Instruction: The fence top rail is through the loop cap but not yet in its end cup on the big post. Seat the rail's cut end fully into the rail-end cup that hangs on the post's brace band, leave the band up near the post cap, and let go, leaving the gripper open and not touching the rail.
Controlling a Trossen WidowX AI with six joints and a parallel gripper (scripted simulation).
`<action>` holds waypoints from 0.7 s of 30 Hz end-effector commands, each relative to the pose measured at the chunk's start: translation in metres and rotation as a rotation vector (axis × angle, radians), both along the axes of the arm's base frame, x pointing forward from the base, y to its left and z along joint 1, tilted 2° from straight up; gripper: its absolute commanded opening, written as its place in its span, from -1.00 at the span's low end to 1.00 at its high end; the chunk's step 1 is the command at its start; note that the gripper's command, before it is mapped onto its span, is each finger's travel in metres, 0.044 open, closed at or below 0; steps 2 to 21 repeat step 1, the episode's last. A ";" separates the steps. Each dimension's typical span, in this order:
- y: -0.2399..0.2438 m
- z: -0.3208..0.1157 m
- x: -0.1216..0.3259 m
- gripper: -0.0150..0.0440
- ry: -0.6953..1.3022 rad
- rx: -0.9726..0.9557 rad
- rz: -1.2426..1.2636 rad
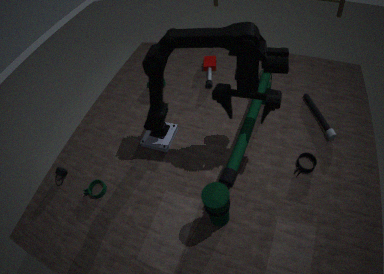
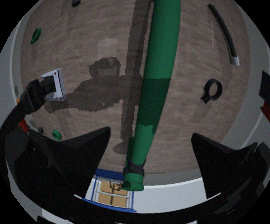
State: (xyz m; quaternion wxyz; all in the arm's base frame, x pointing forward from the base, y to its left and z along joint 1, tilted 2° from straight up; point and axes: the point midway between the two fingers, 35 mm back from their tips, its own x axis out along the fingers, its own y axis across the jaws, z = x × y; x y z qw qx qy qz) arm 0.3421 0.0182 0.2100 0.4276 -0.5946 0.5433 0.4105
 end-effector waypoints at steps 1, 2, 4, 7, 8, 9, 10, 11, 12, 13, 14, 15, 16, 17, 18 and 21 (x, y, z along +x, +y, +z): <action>0.000 0.000 0.000 1.00 0.003 -0.004 0.005; 0.000 0.000 0.000 1.00 0.003 -0.004 0.005; 0.000 0.000 0.000 1.00 0.003 -0.004 0.005; 0.000 0.000 0.000 1.00 0.003 -0.004 0.005; 0.000 0.000 0.000 1.00 0.003 -0.004 0.005; 0.000 0.000 0.000 1.00 0.003 -0.004 0.005; 0.000 0.000 0.000 1.00 0.003 -0.004 0.005; 0.000 0.000 0.000 1.00 0.003 -0.004 0.005; 0.000 0.000 0.000 1.00 0.003 -0.004 0.005; 0.000 0.000 0.000 1.00 0.003 -0.004 0.005; 0.000 0.000 0.000 1.00 0.003 -0.004 0.005; 0.000 0.000 0.000 1.00 0.003 -0.004 0.005; 0.000 0.000 0.000 1.00 0.003 -0.004 0.005; 0.000 0.000 0.000 1.00 0.003 -0.004 0.005; 0.000 0.000 0.000 1.00 0.003 -0.004 0.005; 0.000 0.000 0.000 1.00 0.003 -0.004 0.005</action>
